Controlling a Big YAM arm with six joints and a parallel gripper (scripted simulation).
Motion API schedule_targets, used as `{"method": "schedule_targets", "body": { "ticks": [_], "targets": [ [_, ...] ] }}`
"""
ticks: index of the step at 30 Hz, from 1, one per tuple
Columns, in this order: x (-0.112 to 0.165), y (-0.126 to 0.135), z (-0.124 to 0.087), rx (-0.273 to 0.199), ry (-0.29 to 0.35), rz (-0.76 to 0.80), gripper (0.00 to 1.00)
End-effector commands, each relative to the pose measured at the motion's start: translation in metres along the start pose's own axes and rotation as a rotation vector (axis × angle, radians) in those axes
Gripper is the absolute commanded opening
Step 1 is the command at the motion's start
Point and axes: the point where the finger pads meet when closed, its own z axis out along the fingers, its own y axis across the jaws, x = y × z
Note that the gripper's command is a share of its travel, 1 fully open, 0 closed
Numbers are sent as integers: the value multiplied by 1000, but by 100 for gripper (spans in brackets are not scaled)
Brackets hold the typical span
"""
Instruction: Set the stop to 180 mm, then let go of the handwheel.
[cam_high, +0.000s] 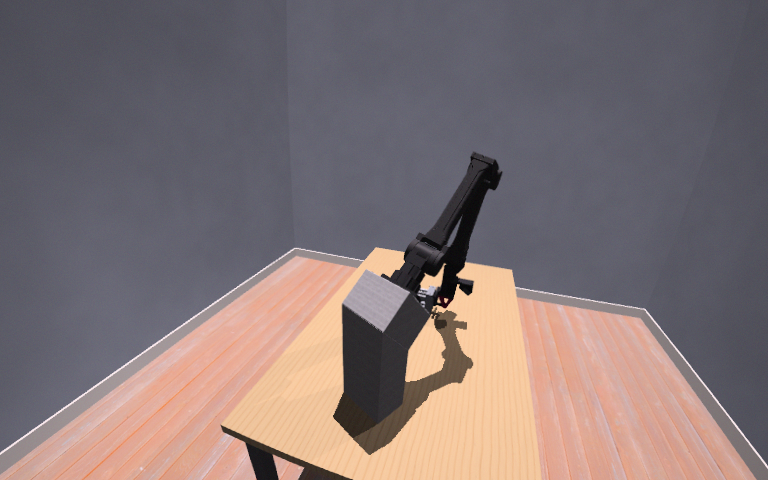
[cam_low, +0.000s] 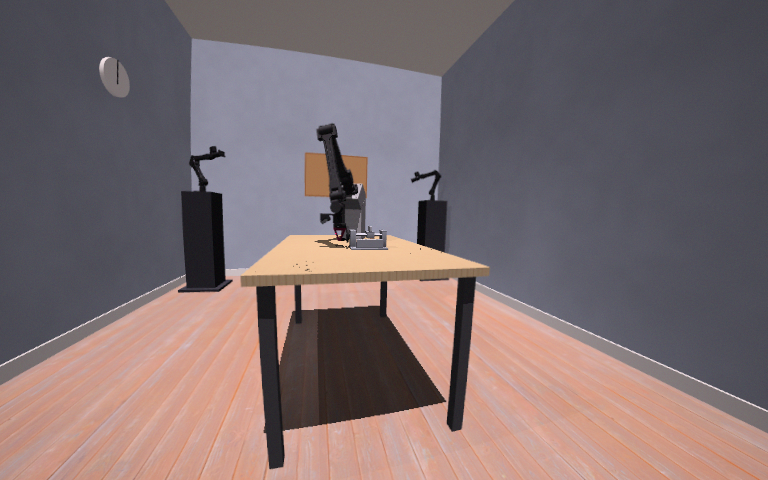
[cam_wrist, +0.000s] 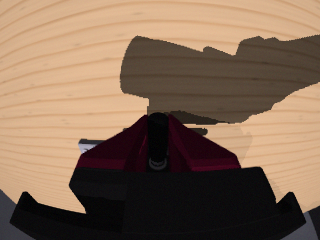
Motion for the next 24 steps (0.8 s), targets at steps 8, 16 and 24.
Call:
{"method": "schedule_targets", "body": {
  "ticks": [8, 16, 24],
  "targets": [
    [-10, -21, -18, 20, -17, 3, 6],
    [-10, -22, -24, 20, -18, 9, 6],
    [-2, -23, -43, 14, -6, 9, 6]
  ]
}}
